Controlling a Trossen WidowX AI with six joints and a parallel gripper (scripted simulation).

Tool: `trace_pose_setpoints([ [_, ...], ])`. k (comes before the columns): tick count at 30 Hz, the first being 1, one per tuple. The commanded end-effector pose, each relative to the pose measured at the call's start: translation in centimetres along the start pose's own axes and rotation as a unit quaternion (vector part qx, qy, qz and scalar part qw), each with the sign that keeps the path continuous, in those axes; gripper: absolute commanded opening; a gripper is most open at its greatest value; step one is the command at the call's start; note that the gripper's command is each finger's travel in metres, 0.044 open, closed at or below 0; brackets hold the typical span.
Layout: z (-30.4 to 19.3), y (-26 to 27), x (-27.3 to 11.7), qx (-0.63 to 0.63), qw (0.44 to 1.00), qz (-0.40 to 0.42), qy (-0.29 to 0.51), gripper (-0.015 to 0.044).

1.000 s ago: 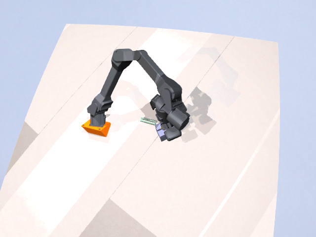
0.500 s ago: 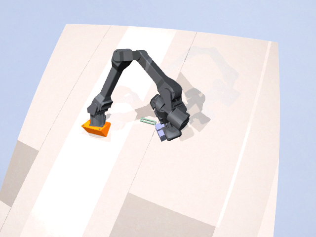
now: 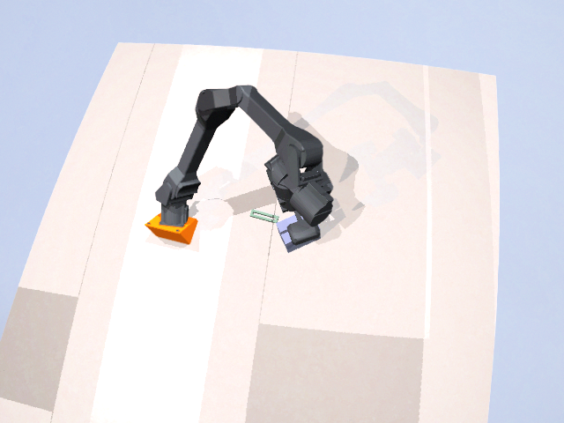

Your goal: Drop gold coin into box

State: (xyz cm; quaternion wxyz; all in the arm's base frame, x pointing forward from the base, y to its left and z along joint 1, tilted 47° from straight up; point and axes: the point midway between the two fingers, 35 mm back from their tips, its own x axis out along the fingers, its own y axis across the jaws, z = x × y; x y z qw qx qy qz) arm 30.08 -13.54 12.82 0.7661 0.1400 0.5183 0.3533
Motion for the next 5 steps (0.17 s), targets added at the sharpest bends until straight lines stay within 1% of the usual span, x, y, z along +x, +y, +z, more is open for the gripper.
trace_pose_setpoints([
  [1,-0.02,0.08,-0.02,0.006,1.0,0.003,0.005,0.044],
  [5,-0.02,0.08,-0.02,0.006,1.0,0.003,0.005,0.044],
])
